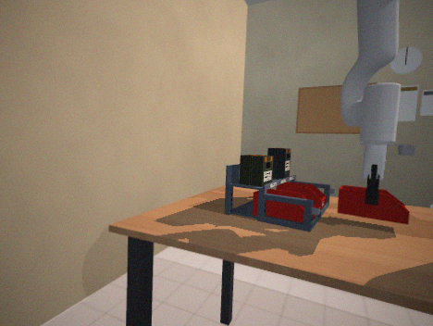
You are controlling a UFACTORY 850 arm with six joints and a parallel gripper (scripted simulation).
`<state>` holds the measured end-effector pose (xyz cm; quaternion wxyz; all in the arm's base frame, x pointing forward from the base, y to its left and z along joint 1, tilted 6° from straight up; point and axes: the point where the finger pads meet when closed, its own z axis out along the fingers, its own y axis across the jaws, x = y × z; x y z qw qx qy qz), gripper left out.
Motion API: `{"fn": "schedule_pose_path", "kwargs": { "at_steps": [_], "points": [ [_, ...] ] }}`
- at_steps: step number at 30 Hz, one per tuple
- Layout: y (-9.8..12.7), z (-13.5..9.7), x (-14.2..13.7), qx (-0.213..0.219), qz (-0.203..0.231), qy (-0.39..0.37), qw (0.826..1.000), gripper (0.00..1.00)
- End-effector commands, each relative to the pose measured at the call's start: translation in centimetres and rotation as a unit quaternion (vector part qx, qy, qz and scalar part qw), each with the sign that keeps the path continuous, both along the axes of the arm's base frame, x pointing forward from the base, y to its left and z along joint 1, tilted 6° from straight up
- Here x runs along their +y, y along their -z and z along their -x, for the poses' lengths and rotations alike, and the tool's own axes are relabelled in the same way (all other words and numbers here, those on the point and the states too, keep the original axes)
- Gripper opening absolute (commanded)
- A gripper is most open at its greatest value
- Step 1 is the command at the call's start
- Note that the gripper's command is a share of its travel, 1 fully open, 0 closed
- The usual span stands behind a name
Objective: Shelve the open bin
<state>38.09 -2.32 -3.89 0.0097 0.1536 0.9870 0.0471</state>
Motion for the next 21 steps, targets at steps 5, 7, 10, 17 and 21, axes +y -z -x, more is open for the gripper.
{"fn": "schedule_pose_path", "kwargs": {
  "at_steps": [5, 7, 10, 17, 21],
  "points": [
    [0.0, -0.9, -0.3, -0.001, 0.000, 0.000, 1.000, 0.00],
    [-0.1, -1.5, -0.4, -0.001, 0.000, 0.000, 1.000, 0.00],
    [-0.1, -1.5, -0.4, -0.001, 0.000, 0.000, 1.000, 0.00],
    [-0.1, -1.5, -0.4, -0.001, 0.000, 0.000, 1.000, 0.00],
    [-0.1, -2.4, -0.7, -0.001, 0.001, 0.000, 1.000, 0.00]
  ]
}}
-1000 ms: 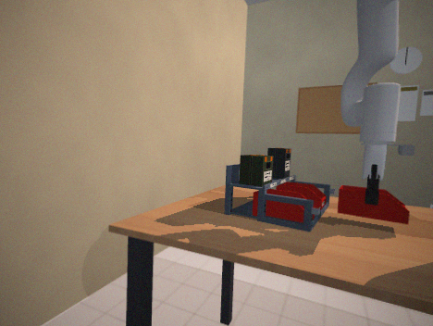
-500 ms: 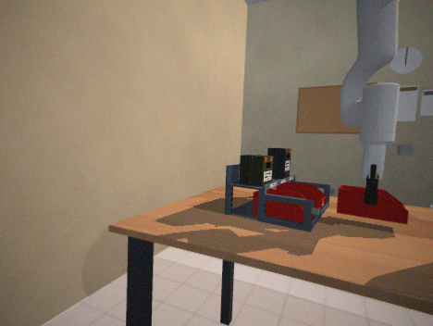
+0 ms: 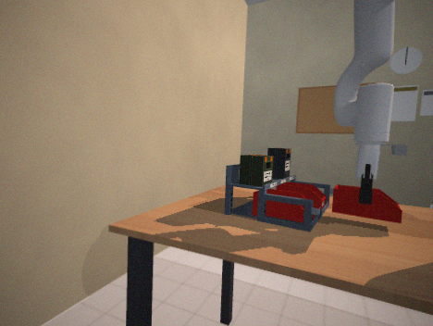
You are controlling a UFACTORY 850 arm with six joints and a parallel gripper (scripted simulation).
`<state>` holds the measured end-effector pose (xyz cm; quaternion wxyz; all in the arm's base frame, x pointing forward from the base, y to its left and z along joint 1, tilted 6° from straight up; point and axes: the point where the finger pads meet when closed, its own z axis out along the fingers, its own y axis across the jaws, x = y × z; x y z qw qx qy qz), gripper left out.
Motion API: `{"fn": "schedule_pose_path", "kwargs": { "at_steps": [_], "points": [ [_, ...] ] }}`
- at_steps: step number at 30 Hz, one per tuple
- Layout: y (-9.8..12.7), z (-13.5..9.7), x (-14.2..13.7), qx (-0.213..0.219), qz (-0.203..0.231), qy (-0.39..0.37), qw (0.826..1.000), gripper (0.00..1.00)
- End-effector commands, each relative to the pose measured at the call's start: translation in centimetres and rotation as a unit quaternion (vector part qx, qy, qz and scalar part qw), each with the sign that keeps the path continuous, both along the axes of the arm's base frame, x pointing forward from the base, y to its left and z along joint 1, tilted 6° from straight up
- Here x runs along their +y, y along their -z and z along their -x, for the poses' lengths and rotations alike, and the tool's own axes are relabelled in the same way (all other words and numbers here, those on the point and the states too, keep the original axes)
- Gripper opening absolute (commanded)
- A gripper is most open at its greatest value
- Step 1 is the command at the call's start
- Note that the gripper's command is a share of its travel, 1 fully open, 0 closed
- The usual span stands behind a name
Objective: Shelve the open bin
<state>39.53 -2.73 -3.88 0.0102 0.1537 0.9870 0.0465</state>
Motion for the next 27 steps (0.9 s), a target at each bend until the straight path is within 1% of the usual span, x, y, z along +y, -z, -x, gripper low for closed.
{"fn": "schedule_pose_path", "kwargs": {
  "at_steps": [1, 3, 15, 20, 27],
  "points": [
    [-0.1, -1.4, -0.4, -0.001, 0.000, 0.000, 1.000, 0.00],
    [-0.1, -2.2, -0.6, 0.000, -0.001, 0.000, 1.000, 0.00],
    [-0.1, -2.2, -0.6, 0.000, -0.001, 0.000, 1.000, 0.00],
    [-0.2, -3.4, -0.9, 0.000, -0.001, 0.000, 1.000, 0.00],
    [-0.2, -3.4, -0.9, 0.000, -0.001, 0.000, 1.000, 0.00]
  ]
}}
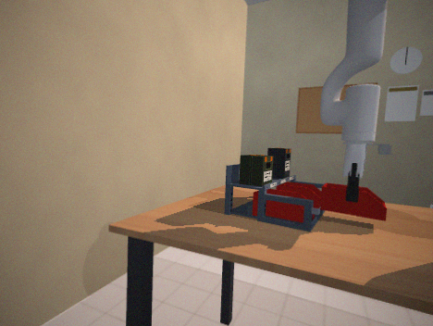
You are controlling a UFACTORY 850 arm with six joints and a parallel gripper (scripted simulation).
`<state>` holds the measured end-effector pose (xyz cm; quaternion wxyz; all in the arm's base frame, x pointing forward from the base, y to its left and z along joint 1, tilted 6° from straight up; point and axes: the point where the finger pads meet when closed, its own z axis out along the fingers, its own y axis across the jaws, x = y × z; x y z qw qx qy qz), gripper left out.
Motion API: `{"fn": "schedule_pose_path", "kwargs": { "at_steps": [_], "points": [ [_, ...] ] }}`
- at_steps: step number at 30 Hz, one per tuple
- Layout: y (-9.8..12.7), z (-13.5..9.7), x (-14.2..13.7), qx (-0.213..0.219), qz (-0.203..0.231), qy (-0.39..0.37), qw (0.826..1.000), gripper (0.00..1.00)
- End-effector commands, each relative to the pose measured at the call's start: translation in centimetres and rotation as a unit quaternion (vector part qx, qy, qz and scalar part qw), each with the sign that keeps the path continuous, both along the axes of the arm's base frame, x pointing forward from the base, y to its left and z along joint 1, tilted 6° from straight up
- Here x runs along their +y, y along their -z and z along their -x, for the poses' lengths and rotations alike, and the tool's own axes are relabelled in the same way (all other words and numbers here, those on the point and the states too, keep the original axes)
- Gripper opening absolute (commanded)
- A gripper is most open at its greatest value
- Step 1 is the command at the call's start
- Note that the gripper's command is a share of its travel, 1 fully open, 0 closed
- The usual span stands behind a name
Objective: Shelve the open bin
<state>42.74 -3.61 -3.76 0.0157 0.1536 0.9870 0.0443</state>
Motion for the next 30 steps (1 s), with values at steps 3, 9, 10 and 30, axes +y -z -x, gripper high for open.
{"fn": "schedule_pose_path", "kwargs": {
  "at_steps": [3, 9, 10, 30],
  "points": [
    [-0.06, -0.16, -0.03, 0.005, -0.004, 0.000, 1.000, 0.00],
    [-0.07, 0.19, 0.06, 0.004, -0.003, 0.000, 1.000, 0.00],
    [-0.08, 0.27, 0.08, 0.005, -0.004, 0.000, 1.000, 0.00],
    [0.03, 0.46, 0.13, 0.005, -0.004, 0.000, 1.000, 0.00]
  ]
}}
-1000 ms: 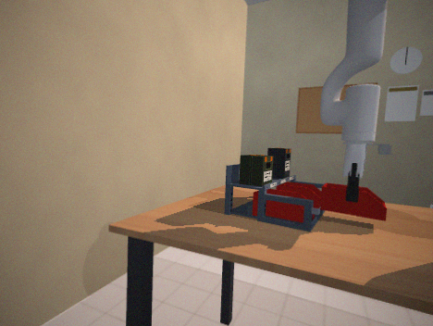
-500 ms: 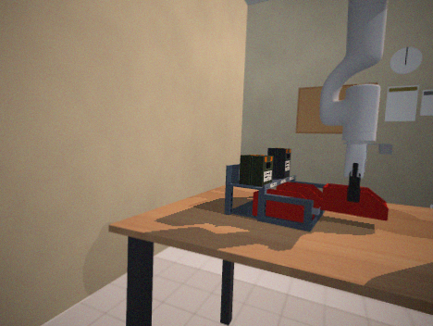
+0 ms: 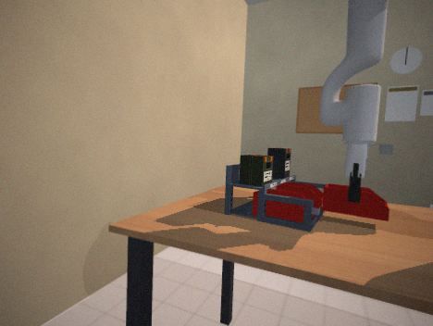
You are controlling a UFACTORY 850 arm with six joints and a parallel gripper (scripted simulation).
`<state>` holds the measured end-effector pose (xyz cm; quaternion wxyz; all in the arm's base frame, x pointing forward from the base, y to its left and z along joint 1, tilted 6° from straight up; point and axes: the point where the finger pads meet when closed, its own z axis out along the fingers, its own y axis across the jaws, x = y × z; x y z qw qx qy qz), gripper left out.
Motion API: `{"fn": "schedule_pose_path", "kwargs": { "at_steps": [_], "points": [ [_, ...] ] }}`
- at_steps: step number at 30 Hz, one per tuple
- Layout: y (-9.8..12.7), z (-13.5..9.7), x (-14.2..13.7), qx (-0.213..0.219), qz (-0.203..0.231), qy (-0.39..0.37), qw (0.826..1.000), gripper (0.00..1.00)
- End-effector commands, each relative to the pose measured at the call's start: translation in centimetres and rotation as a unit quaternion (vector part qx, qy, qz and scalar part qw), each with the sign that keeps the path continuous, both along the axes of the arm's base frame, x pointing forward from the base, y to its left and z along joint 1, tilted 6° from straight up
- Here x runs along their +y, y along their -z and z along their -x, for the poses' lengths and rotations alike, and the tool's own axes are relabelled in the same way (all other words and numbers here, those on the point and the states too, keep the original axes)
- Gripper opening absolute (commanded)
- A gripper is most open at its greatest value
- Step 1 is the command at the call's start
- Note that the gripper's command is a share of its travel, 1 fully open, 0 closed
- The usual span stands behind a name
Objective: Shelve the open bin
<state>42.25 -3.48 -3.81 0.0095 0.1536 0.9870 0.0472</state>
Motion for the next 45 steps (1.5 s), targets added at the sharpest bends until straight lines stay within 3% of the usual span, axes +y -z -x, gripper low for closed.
{"fn": "schedule_pose_path", "kwargs": {
  "at_steps": [1, 45],
  "points": [
    [0.0, 0.0, 0.0, -0.001, 0.000, 0.000, 1.000, 0.00],
    [1.9, 1.2, 0.6, 0.000, -0.001, 0.000, 1.000, 0.00]
  ]
}}
